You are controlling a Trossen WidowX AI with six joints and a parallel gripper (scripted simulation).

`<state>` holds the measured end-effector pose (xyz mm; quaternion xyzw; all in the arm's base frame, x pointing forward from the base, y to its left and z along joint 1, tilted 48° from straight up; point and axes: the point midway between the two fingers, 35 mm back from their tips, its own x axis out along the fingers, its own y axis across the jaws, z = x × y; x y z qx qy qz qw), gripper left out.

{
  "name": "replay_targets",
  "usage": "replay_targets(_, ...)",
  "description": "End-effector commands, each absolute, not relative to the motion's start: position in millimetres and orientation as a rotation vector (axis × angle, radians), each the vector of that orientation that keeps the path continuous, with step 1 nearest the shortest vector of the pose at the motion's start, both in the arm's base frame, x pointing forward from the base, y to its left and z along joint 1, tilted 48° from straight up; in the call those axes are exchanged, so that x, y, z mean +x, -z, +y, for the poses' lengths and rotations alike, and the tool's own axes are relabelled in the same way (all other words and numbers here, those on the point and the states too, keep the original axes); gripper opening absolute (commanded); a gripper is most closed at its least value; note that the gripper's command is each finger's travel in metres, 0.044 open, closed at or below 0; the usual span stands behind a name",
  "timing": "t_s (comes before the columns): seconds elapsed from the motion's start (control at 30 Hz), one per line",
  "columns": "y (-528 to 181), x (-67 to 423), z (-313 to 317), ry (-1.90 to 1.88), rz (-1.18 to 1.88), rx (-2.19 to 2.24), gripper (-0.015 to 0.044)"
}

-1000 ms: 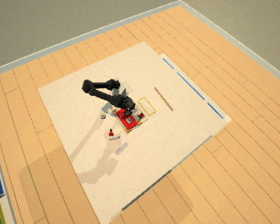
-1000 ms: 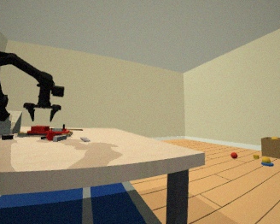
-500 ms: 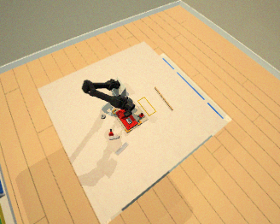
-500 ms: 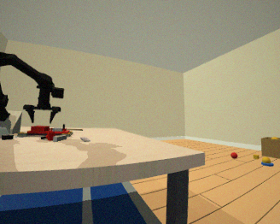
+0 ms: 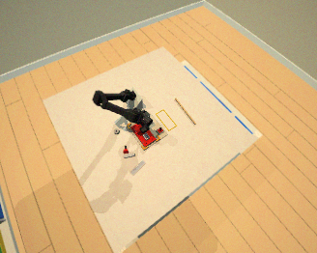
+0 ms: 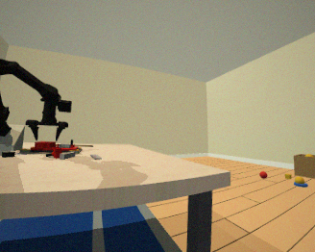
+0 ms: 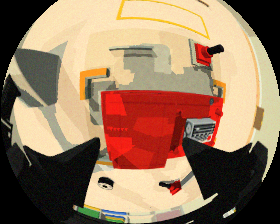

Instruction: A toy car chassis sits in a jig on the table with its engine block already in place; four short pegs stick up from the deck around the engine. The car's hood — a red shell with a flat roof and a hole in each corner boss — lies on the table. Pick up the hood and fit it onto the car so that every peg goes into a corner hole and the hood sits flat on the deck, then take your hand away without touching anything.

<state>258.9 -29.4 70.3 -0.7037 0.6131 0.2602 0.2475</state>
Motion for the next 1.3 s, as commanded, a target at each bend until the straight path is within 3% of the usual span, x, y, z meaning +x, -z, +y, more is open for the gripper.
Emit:
replay_targets(0.0, -68.7, 258.1, -32.8, -0.711, 1.677, -1.922, 0.044)
replay_targets(1.27, -57.1, 260.0, -45.8, -0.711, 1.677, -1.923, 0.044)
